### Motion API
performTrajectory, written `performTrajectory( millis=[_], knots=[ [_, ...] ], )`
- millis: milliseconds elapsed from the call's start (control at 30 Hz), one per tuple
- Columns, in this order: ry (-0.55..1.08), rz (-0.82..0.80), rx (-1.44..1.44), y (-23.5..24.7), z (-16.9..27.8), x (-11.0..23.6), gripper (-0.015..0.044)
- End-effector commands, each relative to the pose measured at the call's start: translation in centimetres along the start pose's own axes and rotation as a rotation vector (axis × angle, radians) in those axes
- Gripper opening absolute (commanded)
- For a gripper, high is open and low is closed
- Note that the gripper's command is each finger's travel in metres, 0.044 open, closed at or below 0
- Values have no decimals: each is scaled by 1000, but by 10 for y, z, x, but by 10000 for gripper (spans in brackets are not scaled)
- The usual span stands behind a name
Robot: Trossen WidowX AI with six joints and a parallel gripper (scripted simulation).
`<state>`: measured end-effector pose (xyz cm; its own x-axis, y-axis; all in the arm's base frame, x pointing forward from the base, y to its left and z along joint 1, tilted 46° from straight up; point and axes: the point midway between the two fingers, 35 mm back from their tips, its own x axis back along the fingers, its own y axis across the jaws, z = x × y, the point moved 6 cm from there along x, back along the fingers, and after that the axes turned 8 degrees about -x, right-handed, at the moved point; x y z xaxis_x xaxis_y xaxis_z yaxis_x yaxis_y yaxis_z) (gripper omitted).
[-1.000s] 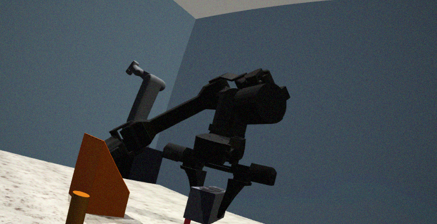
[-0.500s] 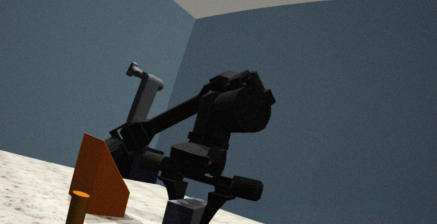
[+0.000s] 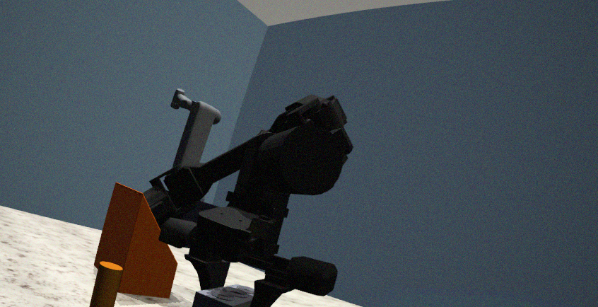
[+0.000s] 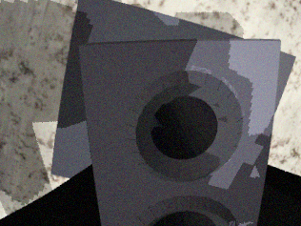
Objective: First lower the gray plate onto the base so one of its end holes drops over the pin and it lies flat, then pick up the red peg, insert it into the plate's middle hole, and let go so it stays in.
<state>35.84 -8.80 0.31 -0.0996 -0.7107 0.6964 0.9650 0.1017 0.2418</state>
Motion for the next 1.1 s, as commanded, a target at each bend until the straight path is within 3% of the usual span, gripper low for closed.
performTrajectory(
  millis=[0, 1067],
  knots=[
    [-5, -1, 9, 0, -2, 0, 0],
    [-4, -2, 9, 0, -3, -17, 0]
  ],
)
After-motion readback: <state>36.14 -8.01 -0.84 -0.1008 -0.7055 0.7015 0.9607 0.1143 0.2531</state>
